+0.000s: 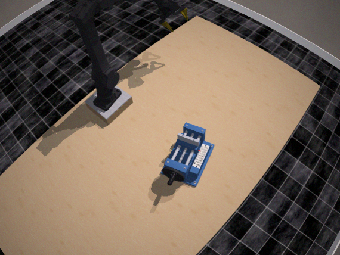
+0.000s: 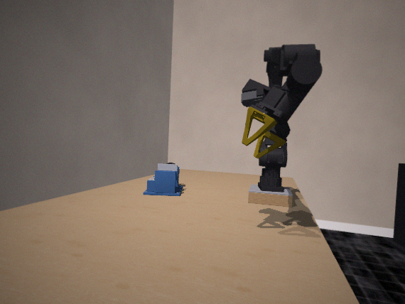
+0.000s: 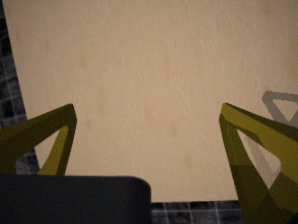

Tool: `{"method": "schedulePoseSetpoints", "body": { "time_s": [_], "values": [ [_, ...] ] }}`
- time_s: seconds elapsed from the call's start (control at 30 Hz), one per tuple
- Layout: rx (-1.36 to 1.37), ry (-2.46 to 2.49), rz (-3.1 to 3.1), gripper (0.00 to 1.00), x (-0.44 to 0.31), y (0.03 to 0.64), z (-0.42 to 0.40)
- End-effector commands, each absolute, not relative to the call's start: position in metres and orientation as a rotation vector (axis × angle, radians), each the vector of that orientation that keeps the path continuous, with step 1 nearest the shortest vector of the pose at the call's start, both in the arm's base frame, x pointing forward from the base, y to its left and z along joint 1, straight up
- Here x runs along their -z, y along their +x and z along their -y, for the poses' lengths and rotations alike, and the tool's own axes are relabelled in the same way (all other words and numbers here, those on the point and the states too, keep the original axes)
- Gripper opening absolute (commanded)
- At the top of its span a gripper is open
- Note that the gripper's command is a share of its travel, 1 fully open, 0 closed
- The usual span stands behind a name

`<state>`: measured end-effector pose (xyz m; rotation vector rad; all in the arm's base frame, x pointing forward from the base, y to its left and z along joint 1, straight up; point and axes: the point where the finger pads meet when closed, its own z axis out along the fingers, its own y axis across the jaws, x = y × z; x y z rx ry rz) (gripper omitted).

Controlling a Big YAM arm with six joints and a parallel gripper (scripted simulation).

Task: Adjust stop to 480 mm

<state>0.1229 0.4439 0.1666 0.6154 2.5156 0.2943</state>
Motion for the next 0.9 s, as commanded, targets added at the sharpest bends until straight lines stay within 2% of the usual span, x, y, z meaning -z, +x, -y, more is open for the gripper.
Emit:
{"method": "schedulePoseSetpoints", "body": {
  "time_s": [0.0, 0.87],
  "values": [
    [-0.308, 0.619, -2.514, 1.0, -0.171, 0.123, -0.446],
    [-0.354, 0.629, -2.51, 1.0, -0.185, 0.124, -0.455]
  ]
}}
